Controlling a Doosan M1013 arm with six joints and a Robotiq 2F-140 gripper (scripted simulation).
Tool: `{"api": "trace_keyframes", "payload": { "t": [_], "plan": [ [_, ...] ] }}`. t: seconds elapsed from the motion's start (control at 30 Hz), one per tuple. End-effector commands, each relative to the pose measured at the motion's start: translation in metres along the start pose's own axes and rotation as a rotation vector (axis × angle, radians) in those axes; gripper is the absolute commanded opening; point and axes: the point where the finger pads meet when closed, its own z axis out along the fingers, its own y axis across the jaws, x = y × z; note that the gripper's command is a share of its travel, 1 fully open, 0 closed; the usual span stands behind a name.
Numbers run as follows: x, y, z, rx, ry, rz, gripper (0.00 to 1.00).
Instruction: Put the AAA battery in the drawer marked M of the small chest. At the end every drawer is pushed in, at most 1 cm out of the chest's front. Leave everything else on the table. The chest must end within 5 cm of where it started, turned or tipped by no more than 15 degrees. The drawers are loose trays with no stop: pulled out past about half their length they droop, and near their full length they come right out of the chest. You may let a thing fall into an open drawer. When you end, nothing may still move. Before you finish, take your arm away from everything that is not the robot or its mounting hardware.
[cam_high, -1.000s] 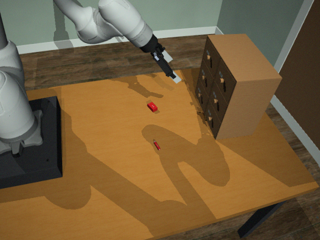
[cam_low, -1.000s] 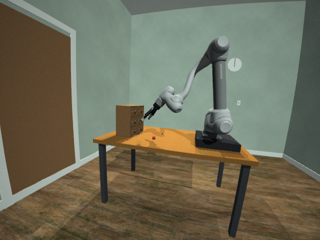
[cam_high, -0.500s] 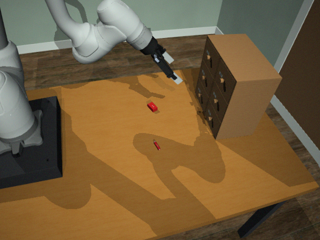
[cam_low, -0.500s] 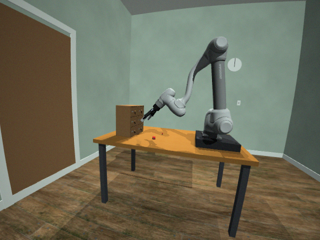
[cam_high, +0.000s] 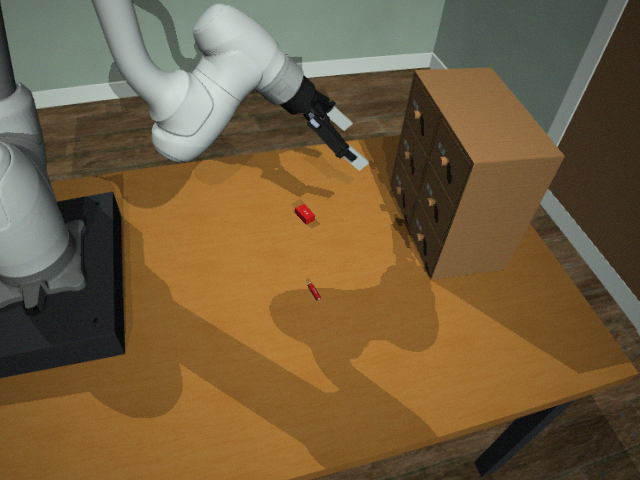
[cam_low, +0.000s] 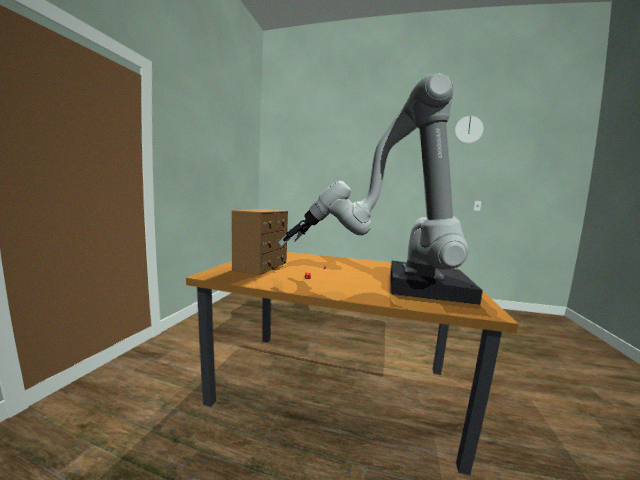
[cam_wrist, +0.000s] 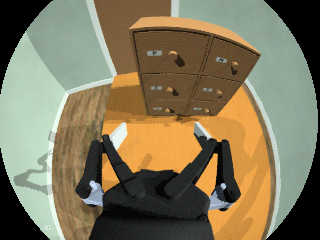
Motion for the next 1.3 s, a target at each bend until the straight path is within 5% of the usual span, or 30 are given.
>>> {"api": "trace_keyframes", "payload": {
  "t": [0.0,0.47,1.27],
  "plan": [
    [-0.001,0.001,0.004,0.023,0.154,0.01,1.0],
    [-0.001,0.0,0.028,0.023,0.358,0.012,1.0],
    [-0.001,-0.001,0.037,0.023,0.437,0.013,1.0]
  ]
}}
